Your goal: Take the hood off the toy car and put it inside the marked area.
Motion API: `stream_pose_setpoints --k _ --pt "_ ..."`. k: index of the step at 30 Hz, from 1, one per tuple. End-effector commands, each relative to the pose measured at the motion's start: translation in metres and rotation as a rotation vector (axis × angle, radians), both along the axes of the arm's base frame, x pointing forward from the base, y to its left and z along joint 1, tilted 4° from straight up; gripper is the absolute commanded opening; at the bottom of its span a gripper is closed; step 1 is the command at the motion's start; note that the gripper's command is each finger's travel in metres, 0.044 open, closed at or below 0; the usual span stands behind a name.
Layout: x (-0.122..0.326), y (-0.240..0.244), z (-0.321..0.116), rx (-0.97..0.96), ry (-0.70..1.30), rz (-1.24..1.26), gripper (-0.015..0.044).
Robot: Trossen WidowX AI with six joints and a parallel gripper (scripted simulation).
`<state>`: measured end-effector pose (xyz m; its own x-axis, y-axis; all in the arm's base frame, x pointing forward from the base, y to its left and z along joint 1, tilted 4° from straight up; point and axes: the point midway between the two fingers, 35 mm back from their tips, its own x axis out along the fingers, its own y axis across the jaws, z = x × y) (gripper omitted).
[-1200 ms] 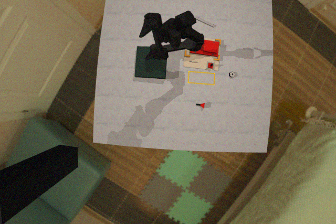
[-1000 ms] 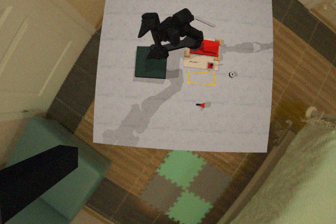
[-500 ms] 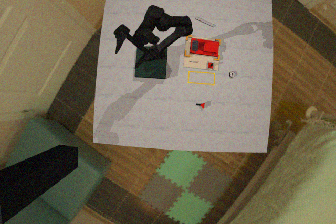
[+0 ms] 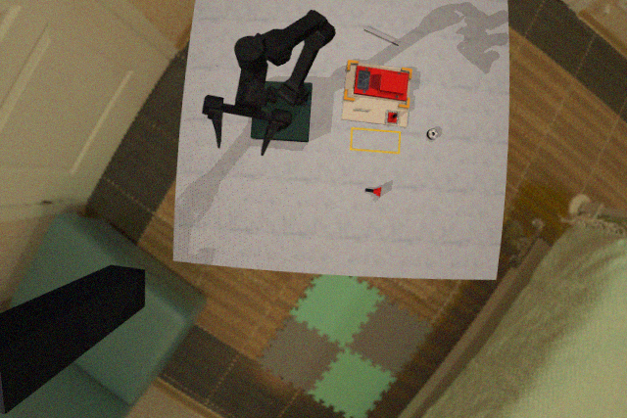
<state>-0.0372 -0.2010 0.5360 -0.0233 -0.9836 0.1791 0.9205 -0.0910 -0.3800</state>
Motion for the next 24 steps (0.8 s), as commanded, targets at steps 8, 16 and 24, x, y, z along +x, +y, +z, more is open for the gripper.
stream_pose_setpoints --k 8,16,24 --pt "0.038 -0.063 -0.044 0.212 -0.168 0.249 0.0440" --pt "0.088 -0.095 -0.079 0.388 -0.224 0.408 0.0440" --pt "0.152 -0.113 -0.125 0.599 -0.256 0.550 0.0440"
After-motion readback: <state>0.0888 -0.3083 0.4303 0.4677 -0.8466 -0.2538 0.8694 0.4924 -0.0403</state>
